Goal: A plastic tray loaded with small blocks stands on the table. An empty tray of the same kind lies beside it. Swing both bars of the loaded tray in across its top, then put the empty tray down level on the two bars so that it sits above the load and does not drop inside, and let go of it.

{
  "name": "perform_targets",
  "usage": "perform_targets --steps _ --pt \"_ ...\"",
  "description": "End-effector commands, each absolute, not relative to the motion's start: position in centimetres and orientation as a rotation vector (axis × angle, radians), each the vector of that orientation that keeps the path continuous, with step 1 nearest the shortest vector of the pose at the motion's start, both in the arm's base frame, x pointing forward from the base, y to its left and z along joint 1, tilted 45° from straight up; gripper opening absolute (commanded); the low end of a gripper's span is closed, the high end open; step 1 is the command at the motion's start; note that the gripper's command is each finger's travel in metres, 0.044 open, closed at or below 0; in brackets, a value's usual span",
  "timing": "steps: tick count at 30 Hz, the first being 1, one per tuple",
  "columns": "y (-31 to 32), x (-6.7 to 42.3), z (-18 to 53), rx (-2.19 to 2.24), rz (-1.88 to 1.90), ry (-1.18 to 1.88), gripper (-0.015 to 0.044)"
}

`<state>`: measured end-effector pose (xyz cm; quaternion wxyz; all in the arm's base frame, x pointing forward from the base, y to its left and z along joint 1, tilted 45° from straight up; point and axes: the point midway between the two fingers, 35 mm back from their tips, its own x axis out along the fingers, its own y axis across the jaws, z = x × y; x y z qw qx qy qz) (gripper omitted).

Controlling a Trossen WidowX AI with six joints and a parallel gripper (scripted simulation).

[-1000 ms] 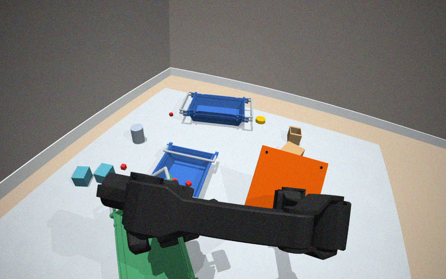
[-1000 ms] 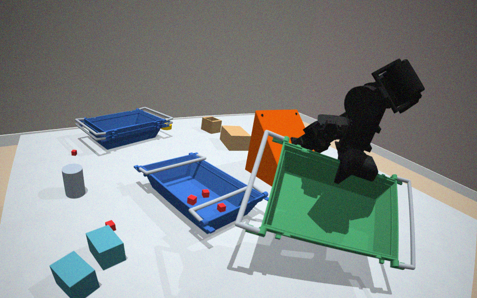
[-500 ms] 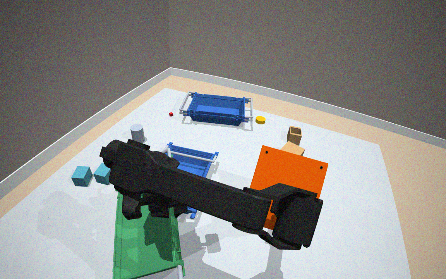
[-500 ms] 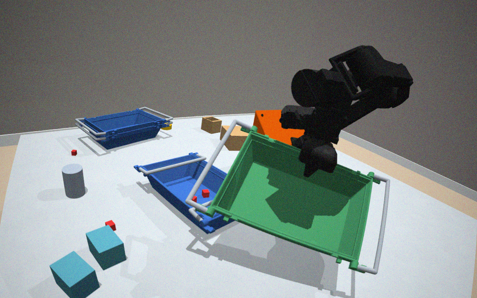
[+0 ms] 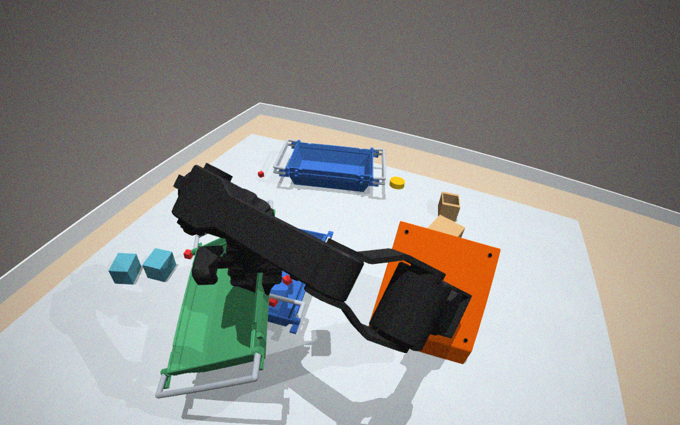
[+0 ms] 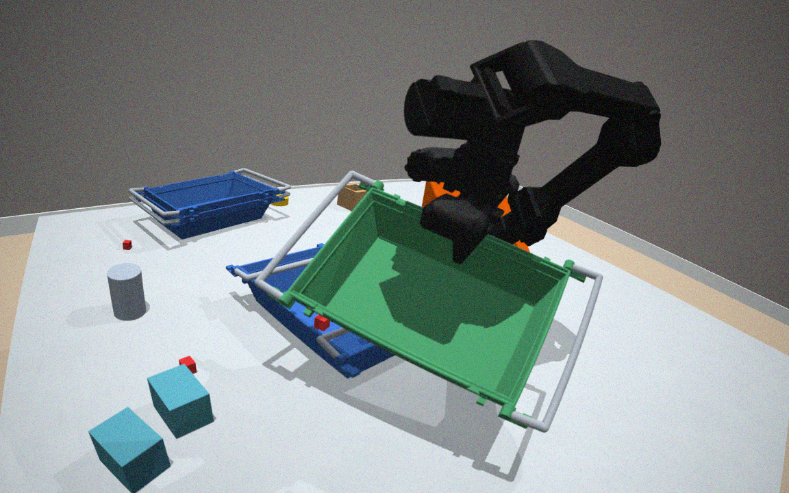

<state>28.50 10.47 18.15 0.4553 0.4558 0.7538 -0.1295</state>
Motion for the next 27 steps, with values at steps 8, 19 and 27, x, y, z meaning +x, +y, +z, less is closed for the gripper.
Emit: perform_targets --steps 8,19,27 --pt "6.4 31.4 15.5 1.232 -0.38 1.857 0.0" --pt "2.4 33.0 12.1 1.33 -0.443 1.877 0.0" --pt "-0.6 33.6 9.6 1.408 -0.481 1.89 0.0"
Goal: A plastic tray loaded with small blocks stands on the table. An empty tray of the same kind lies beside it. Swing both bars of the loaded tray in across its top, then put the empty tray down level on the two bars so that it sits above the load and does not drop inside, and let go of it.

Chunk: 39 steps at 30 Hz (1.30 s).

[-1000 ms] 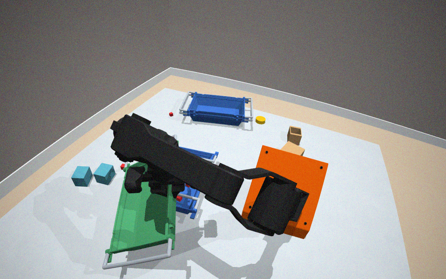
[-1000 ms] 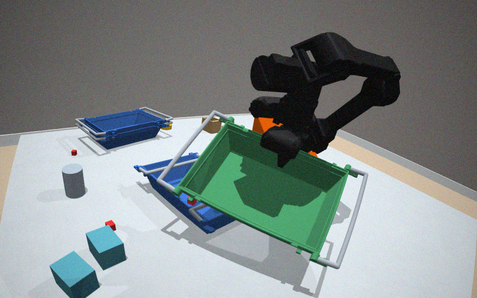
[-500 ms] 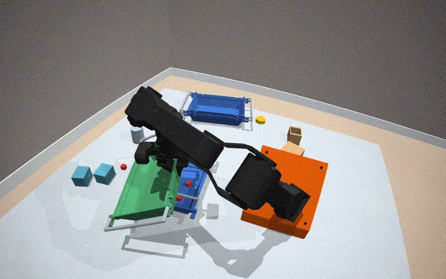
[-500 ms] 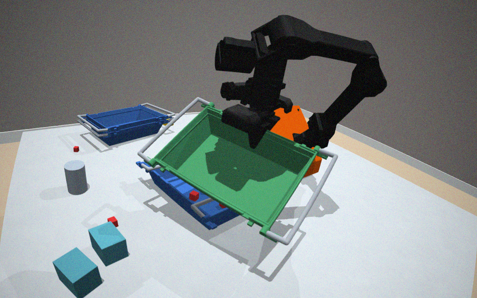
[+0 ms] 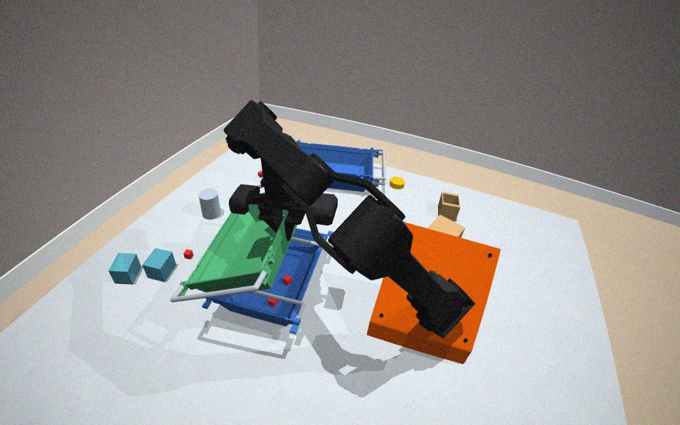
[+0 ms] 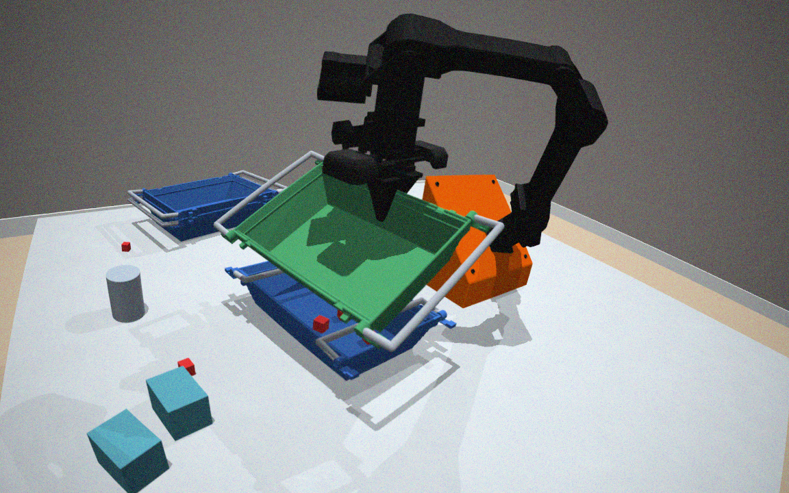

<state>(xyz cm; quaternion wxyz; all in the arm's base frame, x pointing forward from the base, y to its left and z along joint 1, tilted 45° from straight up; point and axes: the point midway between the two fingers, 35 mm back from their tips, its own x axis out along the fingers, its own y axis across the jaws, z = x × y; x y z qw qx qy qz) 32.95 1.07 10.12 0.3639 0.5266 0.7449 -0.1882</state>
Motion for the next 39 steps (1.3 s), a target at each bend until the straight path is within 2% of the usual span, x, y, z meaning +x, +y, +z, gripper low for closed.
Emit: perform_targets --steps 1,39 --pt "-1.03 33.63 9.25 1.418 -0.485 1.891 0.0" --pt "-2.01 33.86 8.39 1.443 -0.496 1.894 0.0"
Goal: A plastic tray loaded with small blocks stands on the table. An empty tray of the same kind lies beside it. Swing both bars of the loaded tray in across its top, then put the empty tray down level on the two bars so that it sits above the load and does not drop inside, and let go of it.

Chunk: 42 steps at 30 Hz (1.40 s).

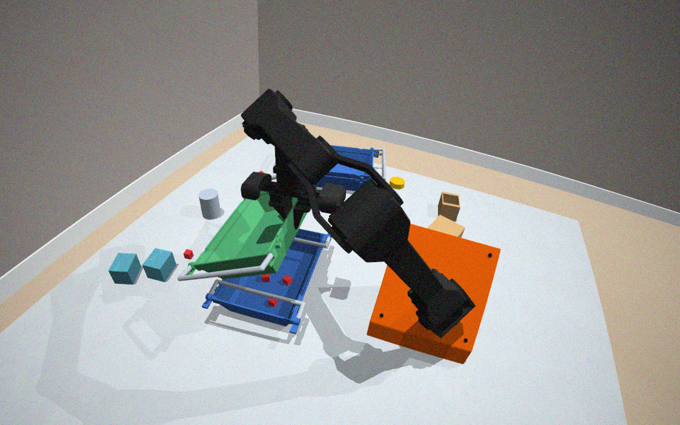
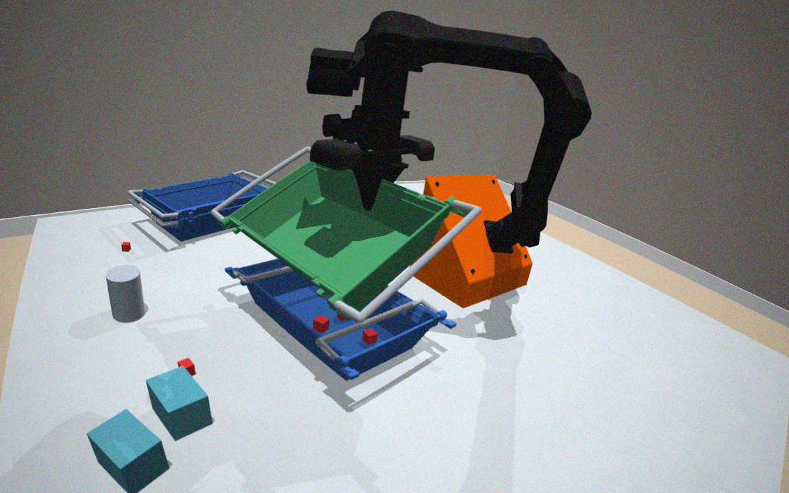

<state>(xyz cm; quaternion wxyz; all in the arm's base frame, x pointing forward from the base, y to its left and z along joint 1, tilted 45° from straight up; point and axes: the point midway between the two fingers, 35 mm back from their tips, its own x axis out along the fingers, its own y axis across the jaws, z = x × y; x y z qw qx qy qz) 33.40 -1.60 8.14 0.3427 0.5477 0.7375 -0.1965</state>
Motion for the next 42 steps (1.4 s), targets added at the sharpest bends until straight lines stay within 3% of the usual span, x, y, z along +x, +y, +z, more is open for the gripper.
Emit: perform_targets --steps 1,42 --pt "-2.0 33.9 8.4 1.443 -0.496 1.894 0.0" --pt "0.5 33.2 5.6 1.444 -0.495 1.894 0.0"
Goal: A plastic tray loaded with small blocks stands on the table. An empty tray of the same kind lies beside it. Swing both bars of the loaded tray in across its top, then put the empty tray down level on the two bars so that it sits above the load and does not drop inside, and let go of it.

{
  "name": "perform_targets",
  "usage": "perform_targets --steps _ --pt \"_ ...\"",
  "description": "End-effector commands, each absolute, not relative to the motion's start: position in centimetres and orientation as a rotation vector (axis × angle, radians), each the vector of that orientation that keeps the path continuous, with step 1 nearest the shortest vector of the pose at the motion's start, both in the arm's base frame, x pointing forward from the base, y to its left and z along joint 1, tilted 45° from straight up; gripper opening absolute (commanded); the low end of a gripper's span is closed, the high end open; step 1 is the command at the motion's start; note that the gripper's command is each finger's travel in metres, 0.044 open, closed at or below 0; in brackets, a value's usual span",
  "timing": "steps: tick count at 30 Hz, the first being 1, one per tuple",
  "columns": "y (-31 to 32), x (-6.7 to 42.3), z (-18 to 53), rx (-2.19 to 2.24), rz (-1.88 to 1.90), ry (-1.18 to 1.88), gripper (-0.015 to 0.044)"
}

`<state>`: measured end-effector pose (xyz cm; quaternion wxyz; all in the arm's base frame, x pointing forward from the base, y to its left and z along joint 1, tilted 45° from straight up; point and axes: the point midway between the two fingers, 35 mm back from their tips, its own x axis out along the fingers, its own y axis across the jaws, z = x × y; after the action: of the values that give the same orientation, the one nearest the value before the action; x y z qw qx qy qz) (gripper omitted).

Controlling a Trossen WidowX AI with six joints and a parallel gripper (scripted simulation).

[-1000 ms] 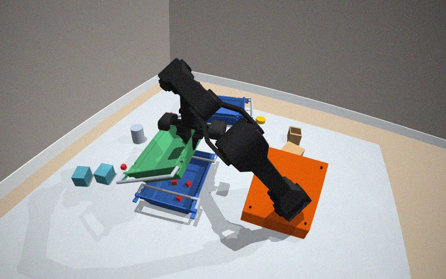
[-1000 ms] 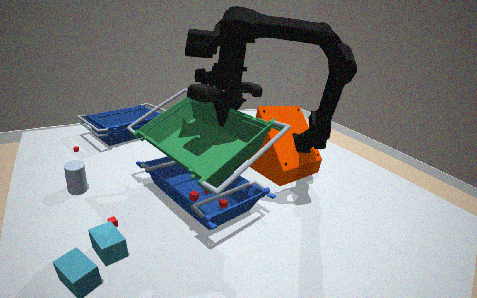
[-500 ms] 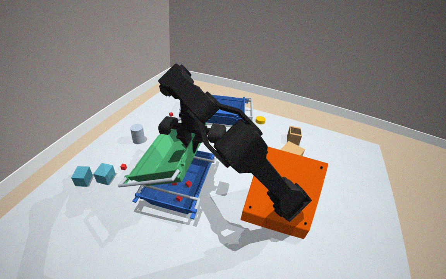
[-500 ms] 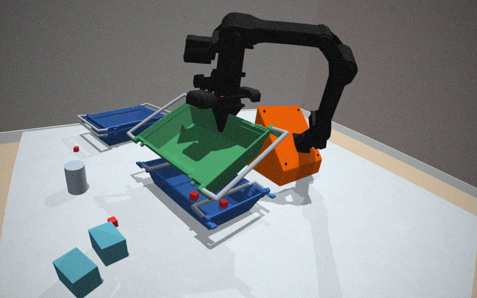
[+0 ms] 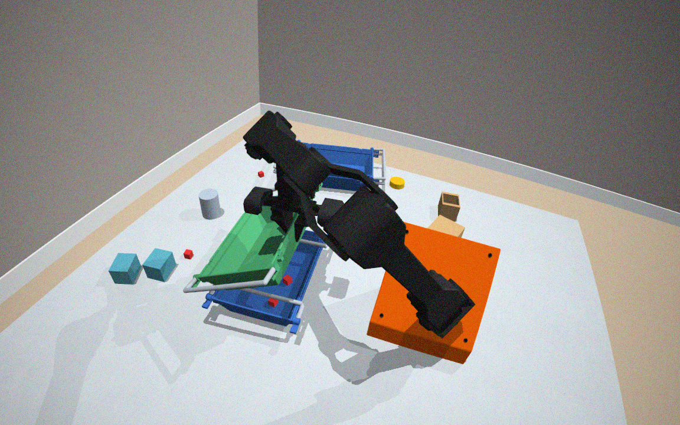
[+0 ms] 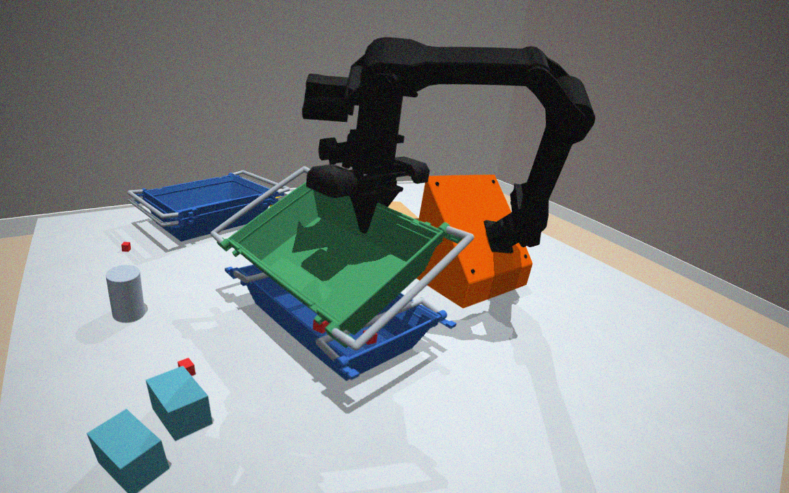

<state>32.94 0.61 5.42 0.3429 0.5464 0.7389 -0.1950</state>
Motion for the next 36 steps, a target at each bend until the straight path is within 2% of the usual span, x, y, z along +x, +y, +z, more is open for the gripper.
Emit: perform_targets --steps 1,36 --pt "0.6 33.2 5.5 1.444 -0.495 1.894 0.0" --pt "1.9 31.1 3.3 1.445 -0.494 1.895 0.0"
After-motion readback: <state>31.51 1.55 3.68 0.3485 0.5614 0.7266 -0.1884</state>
